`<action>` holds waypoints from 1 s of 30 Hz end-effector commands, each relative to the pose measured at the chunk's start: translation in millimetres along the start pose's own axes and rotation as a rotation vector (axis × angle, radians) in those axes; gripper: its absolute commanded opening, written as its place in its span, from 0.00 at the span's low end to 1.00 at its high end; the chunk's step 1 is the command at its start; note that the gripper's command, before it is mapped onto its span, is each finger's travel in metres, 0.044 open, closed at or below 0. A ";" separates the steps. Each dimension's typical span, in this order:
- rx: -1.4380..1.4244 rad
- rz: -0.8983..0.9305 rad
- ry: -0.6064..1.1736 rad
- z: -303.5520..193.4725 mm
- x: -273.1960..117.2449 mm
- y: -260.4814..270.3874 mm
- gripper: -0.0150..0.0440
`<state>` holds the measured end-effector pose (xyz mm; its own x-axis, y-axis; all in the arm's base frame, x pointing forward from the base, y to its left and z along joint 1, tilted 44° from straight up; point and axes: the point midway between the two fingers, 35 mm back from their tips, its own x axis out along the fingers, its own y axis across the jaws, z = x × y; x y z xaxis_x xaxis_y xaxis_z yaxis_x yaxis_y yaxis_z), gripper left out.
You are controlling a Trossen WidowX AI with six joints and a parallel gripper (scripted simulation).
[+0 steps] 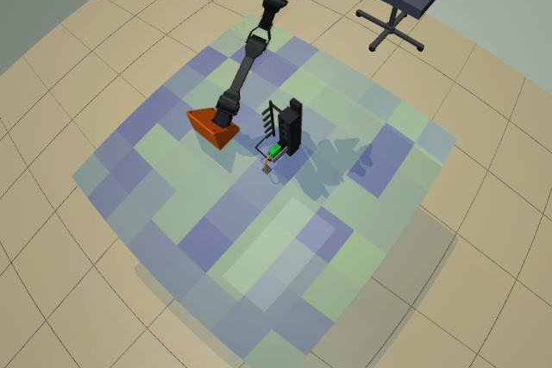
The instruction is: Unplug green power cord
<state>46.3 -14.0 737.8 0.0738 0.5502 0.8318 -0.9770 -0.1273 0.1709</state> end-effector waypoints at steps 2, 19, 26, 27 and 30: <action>0.014 0.005 -0.015 4.5 -2.3 -1.5 0.84; 0.026 -0.130 -0.486 127.5 -77.6 -75.0 0.53; 0.076 -0.254 -0.718 173.4 -139.9 -128.7 0.53; 0.076 -0.278 -0.745 178.2 -148.2 -135.4 0.53; 0.076 -0.354 -0.821 190.8 -174.1 -155.6 0.53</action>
<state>196.2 -219.5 691.4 0.4360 -0.1094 0.8933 -0.8974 -0.1276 0.4223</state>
